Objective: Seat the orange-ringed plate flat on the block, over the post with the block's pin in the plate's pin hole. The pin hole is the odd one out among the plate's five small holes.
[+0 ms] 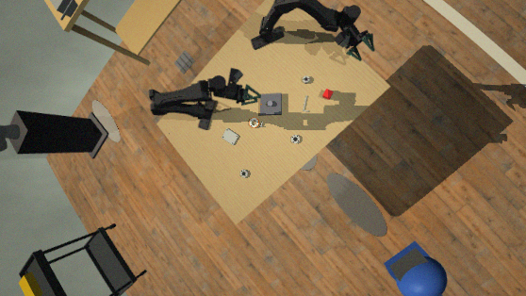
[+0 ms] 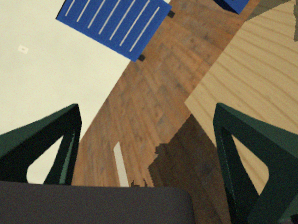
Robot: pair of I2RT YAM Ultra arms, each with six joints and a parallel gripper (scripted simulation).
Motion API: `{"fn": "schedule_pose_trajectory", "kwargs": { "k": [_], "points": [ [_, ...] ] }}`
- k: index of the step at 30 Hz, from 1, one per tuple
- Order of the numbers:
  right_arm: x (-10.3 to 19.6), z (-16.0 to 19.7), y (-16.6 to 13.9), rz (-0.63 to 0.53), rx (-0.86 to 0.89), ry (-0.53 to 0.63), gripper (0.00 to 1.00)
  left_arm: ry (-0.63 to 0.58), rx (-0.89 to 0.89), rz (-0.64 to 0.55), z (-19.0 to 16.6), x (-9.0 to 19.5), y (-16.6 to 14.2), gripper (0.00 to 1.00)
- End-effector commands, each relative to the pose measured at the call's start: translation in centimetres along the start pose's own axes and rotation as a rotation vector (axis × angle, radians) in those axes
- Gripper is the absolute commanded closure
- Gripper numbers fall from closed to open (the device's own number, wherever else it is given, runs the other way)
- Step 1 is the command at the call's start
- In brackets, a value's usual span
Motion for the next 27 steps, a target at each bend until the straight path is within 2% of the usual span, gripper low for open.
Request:
{"fn": "schedule_pose_trajectory", "kwargs": {
  "k": [1,5,6,10,11,13,17,19,21,23,27],
  "points": [
    [0.5,-0.7,0.0,-0.005,-0.010,-0.018,0.00,-0.001,0.006,-0.003,0.4,0.0,0.2,0.20],
    [0.3,-0.5,0.0,-0.004,-0.009,-0.014,0.00,-0.002,0.007,-0.003,0.3,0.1,0.2,0.20],
    [1.2,-2.2,-0.3,-0.012,-0.047,-0.070,0.00,-0.027,0.008,-0.025,-0.5,-1.6,0.9,0.20],
    [0.5,-0.2,-0.9,-0.007,-0.121,-0.029,0.00,-0.096,0.047,-0.022,-1.7,-3.3,2.1,0.20],
    [0.9,-1.5,-0.9,-0.017,-0.158,-0.058,0.00,-0.119,0.057,-0.024,-2.1,-3.9,2.6,0.20],
    [0.7,-0.7,-1.5,-0.014,-0.222,-0.047,0.00,-0.175,0.081,-0.030,-3.1,-5.5,3.9,0.20],
    [1.3,-2.3,-2.1,-0.030,-0.344,-0.090,0.00,-0.265,0.105,-0.037,-4.6,-8.0,6.3,0.20],
    [1.2,-1.7,-2.6,-0.026,-0.392,-0.085,0.00,-0.311,0.111,-0.049,-5.5,-9.3,7.9,0.20],
    [1.2,-1.7,-2.6,-0.026,-0.392,-0.085,0.00,-0.311,0.111,-0.049,-5.5,-9.3,7.9,0.20],
    [2.5,-5.1,-2.5,-0.058,-0.454,-0.164,0.00,-0.357,0.113,-0.063,-6.4,-10.4,9.5,0.20],
    [3.1,-5.9,-3.4,-0.069,-0.557,-0.197,0.00,-0.454,0.113,-0.089,-8.5,-12.4,13.2,0.20]
  ]
}}
Point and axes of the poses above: on each arm, the point where the finger pads meet when closed, its own x axis back along the fingers, its own z axis across the jaws, y = z × x, the point moved 5 cm from there along x, back along the fingers, and after that the axes turned 10 degrees about -x, right-handed, at the moved point
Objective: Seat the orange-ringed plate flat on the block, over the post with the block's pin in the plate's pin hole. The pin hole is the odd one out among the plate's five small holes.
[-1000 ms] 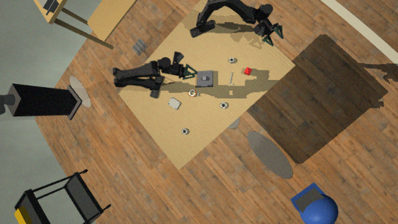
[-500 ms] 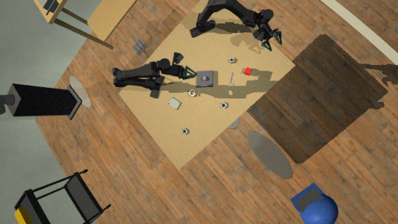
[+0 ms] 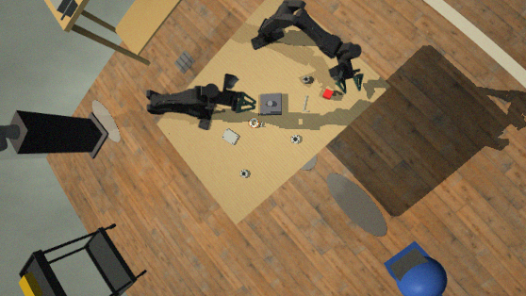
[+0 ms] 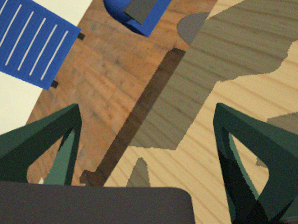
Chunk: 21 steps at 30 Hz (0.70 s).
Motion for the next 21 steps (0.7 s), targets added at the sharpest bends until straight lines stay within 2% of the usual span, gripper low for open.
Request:
{"fn": "schedule_pose_trajectory", "kwargs": {
  "k": [1,4,9,12,13,15,21],
  "points": [
    [1.3,-2.9,0.8,-0.057,-0.149,-0.076,0.00,-0.150,0.039,0.001,-2.0,-2.9,2.6,0.20],
    [0.6,-1.1,-1.0,-0.022,-0.206,-0.038,0.00,-0.212,0.036,-0.004,-3.1,-4.4,4.7,0.20],
    [1.4,-3.0,-0.8,-0.056,-0.303,-0.086,0.00,-0.305,0.018,-0.026,-5.0,-6.6,8.5,0.20],
    [1.6,-3.3,-0.8,-0.062,-0.322,-0.092,0.00,-0.320,0.018,-0.024,-5.3,-6.9,8.9,0.20],
    [1.2,-2.3,-1.6,-0.039,-0.333,-0.073,0.00,-0.350,0.016,-0.034,-6.1,-7.4,10.0,0.20],
    [1.7,-3.5,-1.3,-0.064,-0.386,-0.101,0.00,-0.401,0.007,-0.038,-7.3,-8.2,11.8,0.20],
    [2.2,-4.4,-2.2,-0.086,-0.540,-0.126,0.00,-0.559,-0.027,-0.034,-11.0,-9.7,17.0,0.20]
  ]
}}
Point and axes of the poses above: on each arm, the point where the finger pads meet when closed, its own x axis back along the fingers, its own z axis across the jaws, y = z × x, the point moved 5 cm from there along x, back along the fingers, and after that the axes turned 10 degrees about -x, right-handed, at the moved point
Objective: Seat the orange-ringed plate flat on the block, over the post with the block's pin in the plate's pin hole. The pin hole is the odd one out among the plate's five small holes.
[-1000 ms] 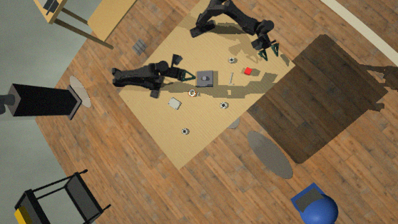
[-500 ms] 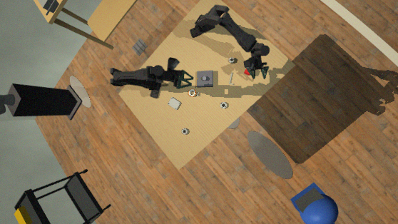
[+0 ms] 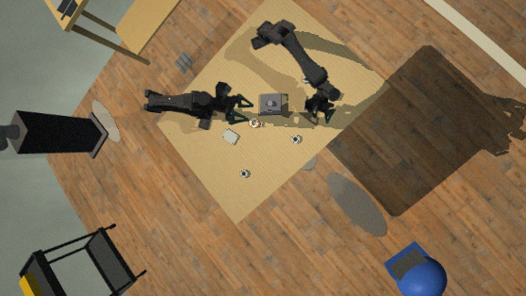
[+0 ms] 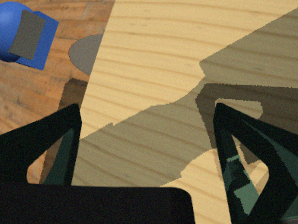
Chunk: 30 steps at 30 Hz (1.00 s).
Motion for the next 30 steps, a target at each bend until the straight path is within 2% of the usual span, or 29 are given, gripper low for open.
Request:
{"fn": "schedule_pose_trajectory", "kwargs": {
  "k": [1,5,8,9,14,16,17,22,24,26,27,30],
  "points": [
    [0.8,-0.8,-0.1,-0.042,-0.136,-0.017,0.00,-0.163,0.008,0.018,-2.4,-2.0,3.3,0.20],
    [1.4,-2.2,0.5,-0.078,-0.234,-0.044,0.00,-0.264,-0.026,0.024,-4.5,-3.5,6.9,0.20],
    [1.7,-2.7,1.0,-0.097,-0.259,-0.054,0.00,-0.285,-0.032,0.029,-4.9,-3.7,7.5,0.20],
    [1.3,-2.1,-0.2,-0.066,-0.275,-0.042,0.00,-0.313,-0.045,0.030,-5.6,-4.1,8.6,0.20],
    [2.3,-4.0,0.7,-0.123,-0.396,-0.076,0.00,-0.433,-0.100,0.050,-8.7,-5.0,12.9,0.20],
    [2.2,-3.8,-0.1,-0.115,-0.443,-0.074,0.00,-0.483,-0.126,0.058,-10.0,-5.2,14.6,0.20],
    [2.7,-4.7,0.8,-0.144,-0.467,-0.086,0.00,-0.508,-0.139,0.063,-10.7,-5.2,15.5,0.20],
    [3.1,-5.3,0.0,-0.160,-0.586,-0.093,0.00,-0.630,-0.214,0.090,-14.5,-5.2,19.7,0.20],
    [3.1,-5.3,0.0,-0.160,-0.586,-0.093,0.00,-0.630,-0.214,0.090,-14.5,-5.2,19.7,0.20],
    [4.4,-7.4,2.5,-0.242,-0.627,-0.121,0.00,-0.678,-0.241,0.101,-16.0,-5.0,21.1,0.20],
    [4.7,-7.7,2.6,-0.253,-0.650,-0.124,0.00,-0.703,-0.260,0.107,-16.8,-4.9,21.9,0.20],
    [4.2,-7.1,0.8,-0.226,-0.723,-0.118,0.00,-0.779,-0.318,0.126,-19.4,-4.2,24.3,0.20]
  ]
}}
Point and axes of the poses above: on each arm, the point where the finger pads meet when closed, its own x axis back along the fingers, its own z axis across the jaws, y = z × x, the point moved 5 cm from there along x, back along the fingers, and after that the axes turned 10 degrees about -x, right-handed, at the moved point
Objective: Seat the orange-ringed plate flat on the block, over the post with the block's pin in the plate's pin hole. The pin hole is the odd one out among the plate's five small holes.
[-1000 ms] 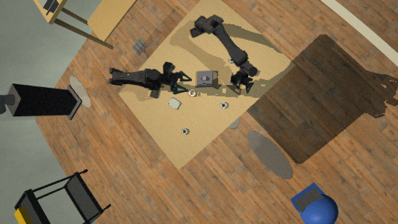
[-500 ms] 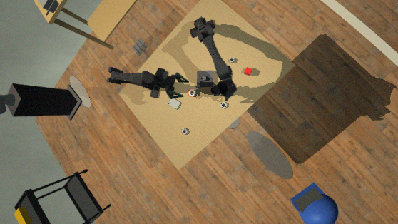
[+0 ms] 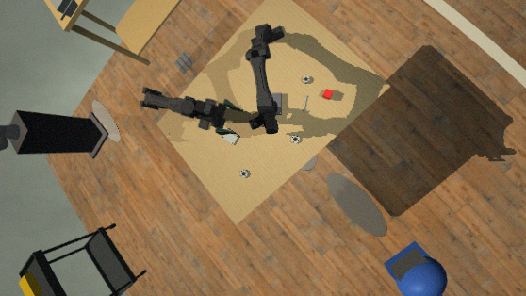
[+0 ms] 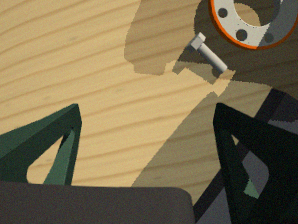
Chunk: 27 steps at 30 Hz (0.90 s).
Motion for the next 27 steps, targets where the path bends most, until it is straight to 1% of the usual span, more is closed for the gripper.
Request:
{"fn": "schedule_pose_trajectory", "kwargs": {
  "k": [1,3,5,7,9,11,12,13,14,15,16,18,19,21,22,23,25,27],
  "points": [
    [0.7,-0.6,0.2,-0.036,-0.123,0.001,0.00,-0.166,-0.038,0.052,-3.1,-0.6,3.0,0.20],
    [1.0,-0.9,1.1,-0.059,-0.152,0.001,0.00,-0.188,-0.055,0.069,-3.6,-0.7,3.8,0.20],
    [1.1,-1.2,0.5,-0.056,-0.182,-0.004,0.00,-0.225,-0.098,0.074,-4.9,-1.0,6.0,0.20],
    [1.4,-1.4,1.6,-0.082,-0.200,-0.003,0.00,-0.232,-0.098,0.092,-4.9,-0.9,5.8,0.20],
    [1.2,-1.5,0.6,-0.059,-0.194,-0.009,0.00,-0.224,-0.097,0.091,-4.7,-1.1,5.7,0.20],
    [1.2,-1.5,0.6,-0.059,-0.194,-0.009,0.00,-0.224,-0.097,0.091,-4.7,-1.1,5.7,0.20],
    [1.5,-1.2,2.4,-0.082,-0.180,0.001,0.00,-0.205,-0.082,0.087,-4.1,-0.9,4.9,0.20],
    [2.1,-1.3,3.6,-0.113,-0.154,-0.012,0.00,-0.208,-0.135,0.049,-4.9,-1.4,7.8,0.20],
    [2.2,-1.4,3.8,-0.118,-0.154,-0.014,0.00,-0.209,-0.137,0.049,-5.0,-1.5,7.9,0.20],
    [2.1,-1.4,3.6,-0.113,-0.154,-0.014,0.00,-0.209,-0.135,0.049,-4.9,-1.4,7.9,0.20],
    [1.8,-1.3,3.3,-0.104,-0.153,-0.015,0.00,-0.185,-0.145,0.042,-4.7,-0.2,8.4,0.20],
    [1.8,-1.3,3.0,-0.097,-0.154,-0.015,0.00,-0.159,-0.131,0.039,-4.1,0.8,7.9,0.20],
    [1.0,-1.2,2.3,-0.073,-0.154,-0.014,0.00,-0.154,-0.123,0.040,-4.0,1.1,7.5,0.20],
    [1.1,-1.2,2.8,-0.082,-0.154,-0.013,0.00,-0.156,-0.138,0.038,-4.2,0.9,8.2,0.20],
    [0.6,-1.0,2.1,-0.062,-0.154,-0.011,0.00,-0.155,-0.145,0.036,-4.3,0.9,8.5,0.20],
    [1.2,-1.2,2.5,-0.079,-0.154,-0.015,0.00,-0.162,-0.143,0.038,-4.4,0.6,8.4,0.20],
    [0.6,-1.2,1.0,-0.042,-0.157,-0.017,0.00,-0.188,-0.131,0.048,-5.0,0.2,7.9,0.20],
    [0.6,-1.2,1.0,-0.042,-0.157,-0.017,0.00,-0.200,-0.128,0.051,-5.1,-0.2,7.7,0.20]
  ]
}}
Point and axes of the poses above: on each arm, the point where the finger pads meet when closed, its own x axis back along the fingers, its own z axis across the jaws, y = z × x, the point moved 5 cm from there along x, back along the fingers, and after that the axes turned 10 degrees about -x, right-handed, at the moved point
